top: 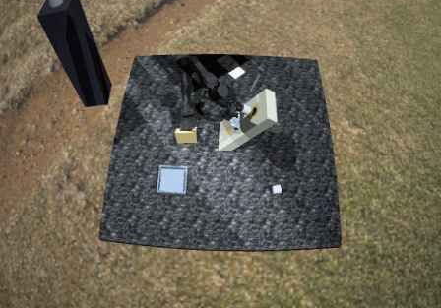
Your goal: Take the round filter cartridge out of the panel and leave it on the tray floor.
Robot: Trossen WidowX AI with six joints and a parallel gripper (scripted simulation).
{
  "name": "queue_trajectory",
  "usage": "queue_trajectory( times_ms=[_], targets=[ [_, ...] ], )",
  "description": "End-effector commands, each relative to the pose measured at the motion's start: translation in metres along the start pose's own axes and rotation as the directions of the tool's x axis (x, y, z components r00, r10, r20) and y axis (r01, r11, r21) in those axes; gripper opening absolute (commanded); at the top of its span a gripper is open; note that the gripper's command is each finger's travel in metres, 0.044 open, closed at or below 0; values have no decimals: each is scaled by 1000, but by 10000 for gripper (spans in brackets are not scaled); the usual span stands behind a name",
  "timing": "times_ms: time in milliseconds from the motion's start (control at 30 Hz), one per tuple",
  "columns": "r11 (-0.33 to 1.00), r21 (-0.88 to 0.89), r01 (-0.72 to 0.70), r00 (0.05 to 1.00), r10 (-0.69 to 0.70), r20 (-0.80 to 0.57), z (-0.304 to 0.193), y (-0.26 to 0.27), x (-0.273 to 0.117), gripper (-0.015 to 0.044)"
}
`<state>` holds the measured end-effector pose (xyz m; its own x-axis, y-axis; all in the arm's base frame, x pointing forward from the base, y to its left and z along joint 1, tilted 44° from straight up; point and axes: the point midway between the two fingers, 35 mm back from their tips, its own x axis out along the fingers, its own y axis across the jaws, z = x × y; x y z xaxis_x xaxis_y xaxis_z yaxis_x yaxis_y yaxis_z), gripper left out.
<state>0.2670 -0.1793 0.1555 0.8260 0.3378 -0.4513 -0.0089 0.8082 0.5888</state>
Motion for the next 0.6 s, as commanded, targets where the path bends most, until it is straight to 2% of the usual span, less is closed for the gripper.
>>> queue_trajectory(
  times_ms=[0,567],
  targets=[
    [1000,-3,-3,1000,3,4,-11,2,1,0],
    [1000,-2,-3,1000,3,4,-64,10,8,0]
  ],
)
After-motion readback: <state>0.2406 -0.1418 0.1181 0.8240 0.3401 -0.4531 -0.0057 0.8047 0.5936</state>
